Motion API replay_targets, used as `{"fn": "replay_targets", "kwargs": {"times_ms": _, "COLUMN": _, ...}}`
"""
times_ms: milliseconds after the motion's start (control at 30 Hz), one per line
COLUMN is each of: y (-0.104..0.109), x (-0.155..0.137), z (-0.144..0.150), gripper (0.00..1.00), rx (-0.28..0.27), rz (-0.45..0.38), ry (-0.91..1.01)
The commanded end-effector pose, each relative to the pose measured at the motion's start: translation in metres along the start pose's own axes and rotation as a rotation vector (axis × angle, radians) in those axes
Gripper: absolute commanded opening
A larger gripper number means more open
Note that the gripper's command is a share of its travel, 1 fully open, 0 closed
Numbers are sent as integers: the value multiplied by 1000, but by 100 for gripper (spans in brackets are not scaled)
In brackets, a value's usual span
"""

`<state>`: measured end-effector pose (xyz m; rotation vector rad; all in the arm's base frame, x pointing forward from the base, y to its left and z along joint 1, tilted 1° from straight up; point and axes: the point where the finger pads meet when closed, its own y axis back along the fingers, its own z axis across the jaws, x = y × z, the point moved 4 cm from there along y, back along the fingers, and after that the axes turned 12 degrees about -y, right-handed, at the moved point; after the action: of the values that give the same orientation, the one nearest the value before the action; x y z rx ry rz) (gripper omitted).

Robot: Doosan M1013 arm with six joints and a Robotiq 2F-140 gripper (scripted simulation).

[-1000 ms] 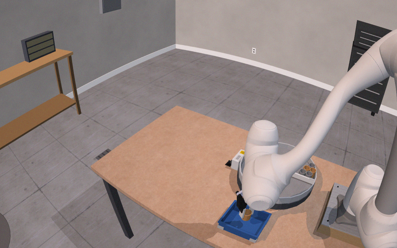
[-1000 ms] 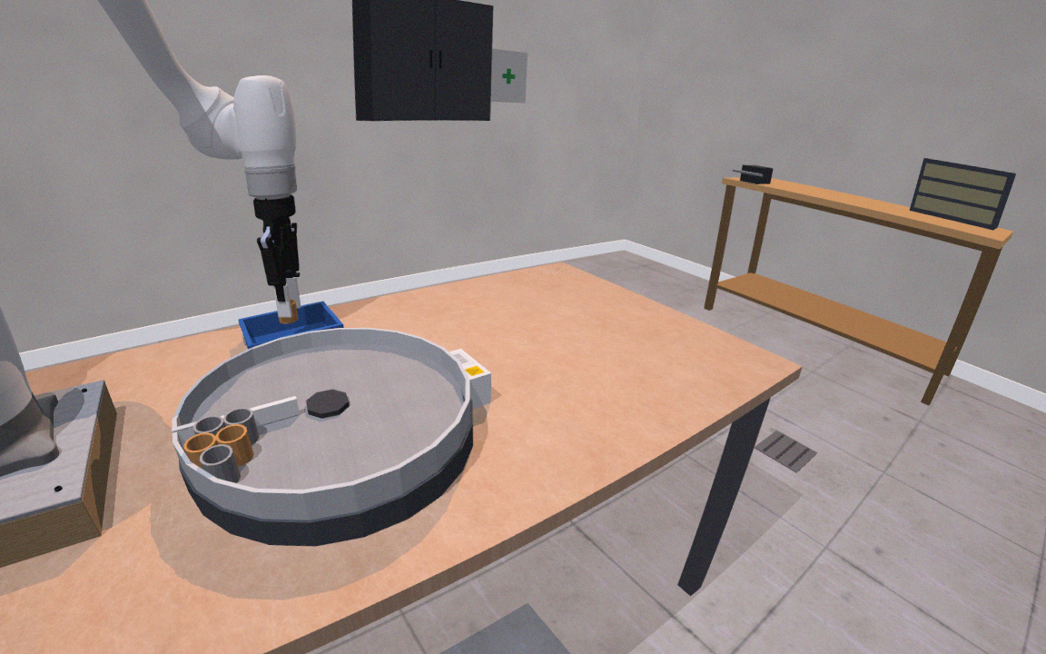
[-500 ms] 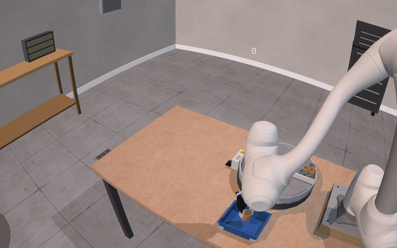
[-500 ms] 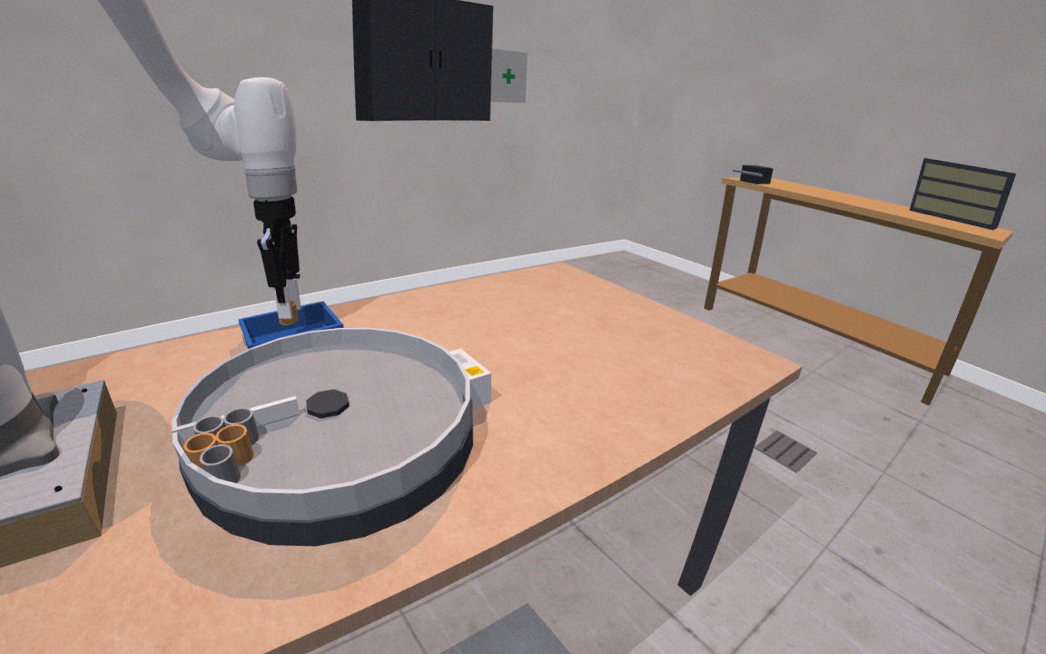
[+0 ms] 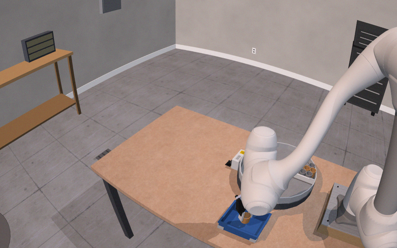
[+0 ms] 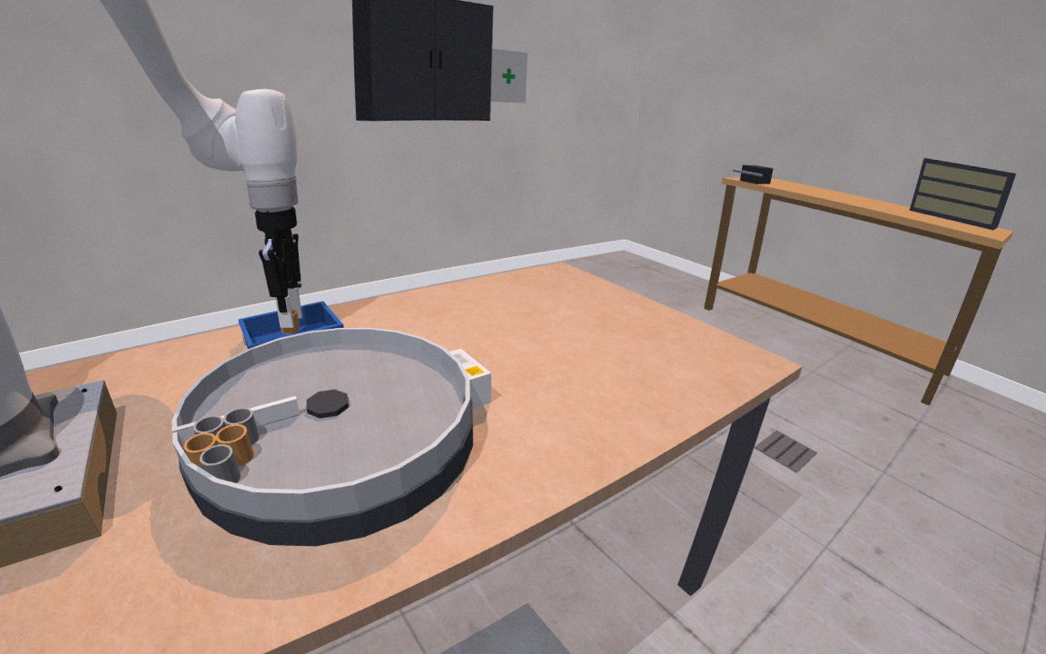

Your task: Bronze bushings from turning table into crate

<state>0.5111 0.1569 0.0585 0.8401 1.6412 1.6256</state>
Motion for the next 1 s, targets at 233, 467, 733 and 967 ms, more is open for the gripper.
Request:
{"fn": "replay_targets", "kwargs": {"times_ms": 233, "y": -15, "x": 0, "z": 0, "gripper": 0, "rx": 0, "rz": 0, "ry": 0}}
{"fn": "replay_targets", "kwargs": {"times_ms": 467, "y": -18, "x": 0, "z": 0, "gripper": 0, "rx": 0, "rz": 0, "ry": 0}}
{"fn": "replay_targets", "kwargs": {"times_ms": 733, "y": -19, "x": 0, "z": 0, "gripper": 0, "rx": 0, "rz": 0, "ry": 0}}
{"fn": "replay_targets", "kwargs": {"times_ms": 967, "y": -19, "x": 0, "z": 0, "gripper": 0, "rx": 0, "rz": 0, "ry": 0}}
